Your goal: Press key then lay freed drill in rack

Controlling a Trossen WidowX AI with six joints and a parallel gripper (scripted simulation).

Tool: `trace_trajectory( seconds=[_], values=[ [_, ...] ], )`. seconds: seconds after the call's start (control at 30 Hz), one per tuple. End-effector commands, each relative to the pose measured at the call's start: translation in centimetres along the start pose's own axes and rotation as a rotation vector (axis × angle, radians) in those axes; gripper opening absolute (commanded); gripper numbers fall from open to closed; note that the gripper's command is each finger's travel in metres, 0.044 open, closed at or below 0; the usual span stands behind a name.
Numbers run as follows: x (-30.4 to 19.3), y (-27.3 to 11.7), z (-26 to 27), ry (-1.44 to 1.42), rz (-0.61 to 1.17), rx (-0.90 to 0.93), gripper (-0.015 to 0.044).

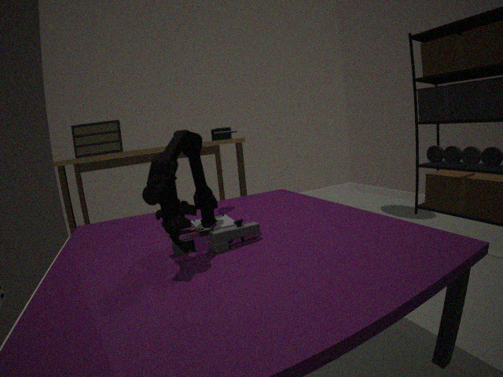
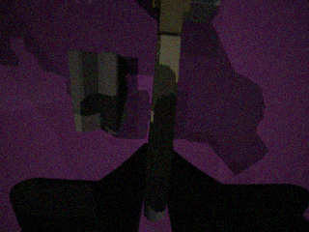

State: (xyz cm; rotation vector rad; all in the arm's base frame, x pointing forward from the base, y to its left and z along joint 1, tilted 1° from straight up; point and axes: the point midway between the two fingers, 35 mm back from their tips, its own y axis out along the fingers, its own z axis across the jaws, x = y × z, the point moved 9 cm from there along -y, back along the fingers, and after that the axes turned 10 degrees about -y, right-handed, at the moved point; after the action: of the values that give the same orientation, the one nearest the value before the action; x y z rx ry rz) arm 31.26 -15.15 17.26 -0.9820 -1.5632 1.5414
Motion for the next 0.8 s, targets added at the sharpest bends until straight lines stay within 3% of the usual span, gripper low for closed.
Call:
trace_trajectory(
  seconds=[0.0, 0.77],
  values=[
    [0.1, -0.1, 0.8, -0.002, 0.008, -0.008, 0.0],
    [0.1, 0.3, 4.9, -0.002, 0.008, -0.004, 0.0]
  ],
)
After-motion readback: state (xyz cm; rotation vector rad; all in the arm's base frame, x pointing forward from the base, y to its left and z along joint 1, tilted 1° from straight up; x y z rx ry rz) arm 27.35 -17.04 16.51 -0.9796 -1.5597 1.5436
